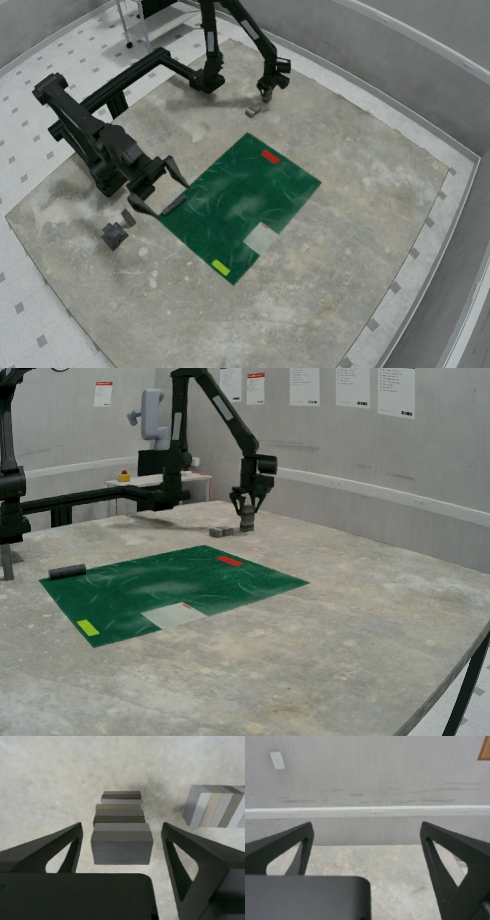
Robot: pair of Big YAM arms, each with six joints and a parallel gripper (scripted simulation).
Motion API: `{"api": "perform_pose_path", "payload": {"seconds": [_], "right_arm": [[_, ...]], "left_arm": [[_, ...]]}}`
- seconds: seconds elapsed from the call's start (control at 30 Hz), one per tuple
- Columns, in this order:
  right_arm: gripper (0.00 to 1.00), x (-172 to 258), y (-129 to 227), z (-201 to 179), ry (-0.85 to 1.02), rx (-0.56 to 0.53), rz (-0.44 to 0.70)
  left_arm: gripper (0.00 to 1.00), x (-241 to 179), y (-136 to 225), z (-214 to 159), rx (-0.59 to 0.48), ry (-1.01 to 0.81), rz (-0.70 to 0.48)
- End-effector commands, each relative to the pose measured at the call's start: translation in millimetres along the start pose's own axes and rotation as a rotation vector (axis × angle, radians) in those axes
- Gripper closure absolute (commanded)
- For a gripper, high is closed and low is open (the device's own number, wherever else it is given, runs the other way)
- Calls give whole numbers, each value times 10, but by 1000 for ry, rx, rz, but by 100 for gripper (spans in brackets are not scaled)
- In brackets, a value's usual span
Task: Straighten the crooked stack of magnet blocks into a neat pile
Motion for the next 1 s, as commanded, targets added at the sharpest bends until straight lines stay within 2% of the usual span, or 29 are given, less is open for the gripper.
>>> {"api": "perform_pose_path", "payload": {"seconds": [0.0, 0.07, 0.1, 0.97], "right_arm": [[0, -59, -29, 212, -14, -25, -10], [0, -59, -29, 212, -14, -25, -10], [0, -59, -29, 212, -14, -25, -10], [0, -59, -29, 212, -14, -25, -10]], "left_arm": [[21, 107, 124, 174, -49, 11, 30], [21, 80, 48, 138, -25, 12, 12], [51, 69, 31, 123, -21, 11, 9], [51, 77, 69, 135, -31, 11, 16]]}}
Point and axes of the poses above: on each arm, the point where the finger pads meet when closed, its own y axis back along the fingers, its own x axis across the jaws, z = x × y, the point moved 2 cm from there along y, back along the fingers
